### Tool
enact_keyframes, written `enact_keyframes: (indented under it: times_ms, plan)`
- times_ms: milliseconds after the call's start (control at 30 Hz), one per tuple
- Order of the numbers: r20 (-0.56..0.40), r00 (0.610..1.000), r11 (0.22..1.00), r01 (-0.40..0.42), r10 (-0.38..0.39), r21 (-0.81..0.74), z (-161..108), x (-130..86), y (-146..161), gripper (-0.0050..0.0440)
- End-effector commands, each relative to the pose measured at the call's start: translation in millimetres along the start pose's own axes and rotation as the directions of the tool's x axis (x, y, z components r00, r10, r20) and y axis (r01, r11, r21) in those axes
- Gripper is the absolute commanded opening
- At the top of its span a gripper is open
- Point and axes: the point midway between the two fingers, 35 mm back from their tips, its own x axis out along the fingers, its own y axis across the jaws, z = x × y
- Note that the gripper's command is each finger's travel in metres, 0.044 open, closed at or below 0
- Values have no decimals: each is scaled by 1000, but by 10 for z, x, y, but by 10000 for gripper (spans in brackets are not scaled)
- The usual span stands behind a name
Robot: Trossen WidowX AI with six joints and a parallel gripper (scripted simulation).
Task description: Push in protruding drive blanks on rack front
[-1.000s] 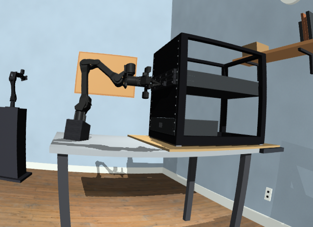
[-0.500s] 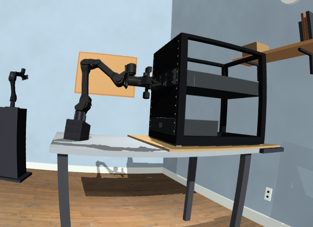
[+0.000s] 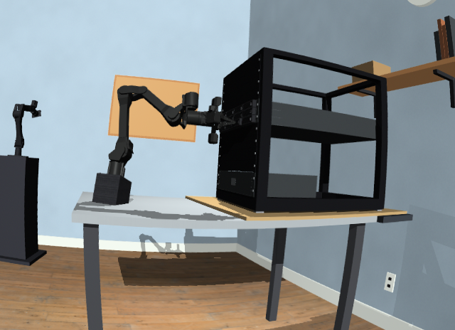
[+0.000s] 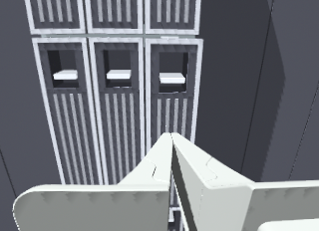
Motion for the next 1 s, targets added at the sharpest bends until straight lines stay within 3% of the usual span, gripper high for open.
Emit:
enact_keyframes:
  times_ms: [0, 967]
  plan:
    - [-7, 1000, 1000, -22, 22, -9, -33, 38, 94, -50]
    - [-7, 1000, 1000, -22, 22, -9, -30, 80, 96, -50]
